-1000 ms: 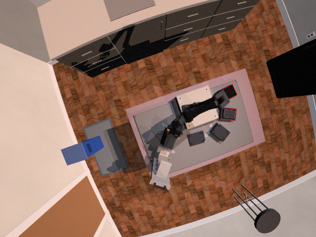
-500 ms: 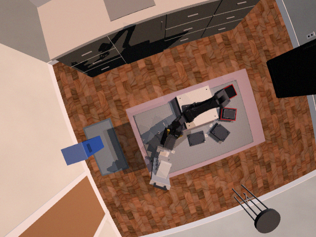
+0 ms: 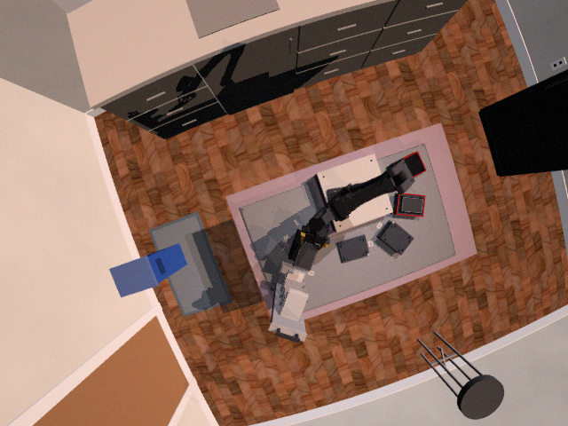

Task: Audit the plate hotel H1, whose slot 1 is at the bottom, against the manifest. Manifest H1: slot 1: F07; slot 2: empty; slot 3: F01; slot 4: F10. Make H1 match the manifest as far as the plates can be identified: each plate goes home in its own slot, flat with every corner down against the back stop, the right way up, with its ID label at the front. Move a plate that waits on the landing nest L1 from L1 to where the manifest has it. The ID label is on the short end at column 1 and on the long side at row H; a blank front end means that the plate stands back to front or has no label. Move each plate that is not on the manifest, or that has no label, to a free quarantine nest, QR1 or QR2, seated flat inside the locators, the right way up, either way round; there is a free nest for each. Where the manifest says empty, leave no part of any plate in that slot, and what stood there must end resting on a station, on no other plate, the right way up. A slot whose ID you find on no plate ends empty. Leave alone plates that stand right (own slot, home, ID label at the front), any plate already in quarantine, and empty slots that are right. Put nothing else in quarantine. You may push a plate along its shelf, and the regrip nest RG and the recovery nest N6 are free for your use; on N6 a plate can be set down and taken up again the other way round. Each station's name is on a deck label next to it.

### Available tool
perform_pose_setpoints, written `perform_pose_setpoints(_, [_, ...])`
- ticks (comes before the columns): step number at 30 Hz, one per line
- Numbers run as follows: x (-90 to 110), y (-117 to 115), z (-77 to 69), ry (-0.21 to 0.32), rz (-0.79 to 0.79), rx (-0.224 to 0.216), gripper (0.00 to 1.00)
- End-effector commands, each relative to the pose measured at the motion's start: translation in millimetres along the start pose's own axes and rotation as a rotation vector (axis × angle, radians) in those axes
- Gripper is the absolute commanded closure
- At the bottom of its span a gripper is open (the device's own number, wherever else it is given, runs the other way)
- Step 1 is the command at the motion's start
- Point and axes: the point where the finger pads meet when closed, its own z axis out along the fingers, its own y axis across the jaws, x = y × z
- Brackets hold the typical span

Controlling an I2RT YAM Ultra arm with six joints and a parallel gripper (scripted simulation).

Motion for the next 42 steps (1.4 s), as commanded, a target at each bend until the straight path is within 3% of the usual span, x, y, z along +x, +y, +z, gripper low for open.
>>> perform_pose_setpoints(1, [-6, 1, -3.4, -0.005, -0.004, -0.004, 0.14])
perform_pose_setpoints(42, [-36, 1, -21.0, -0.005, -0.004, -0.004, 0.14])
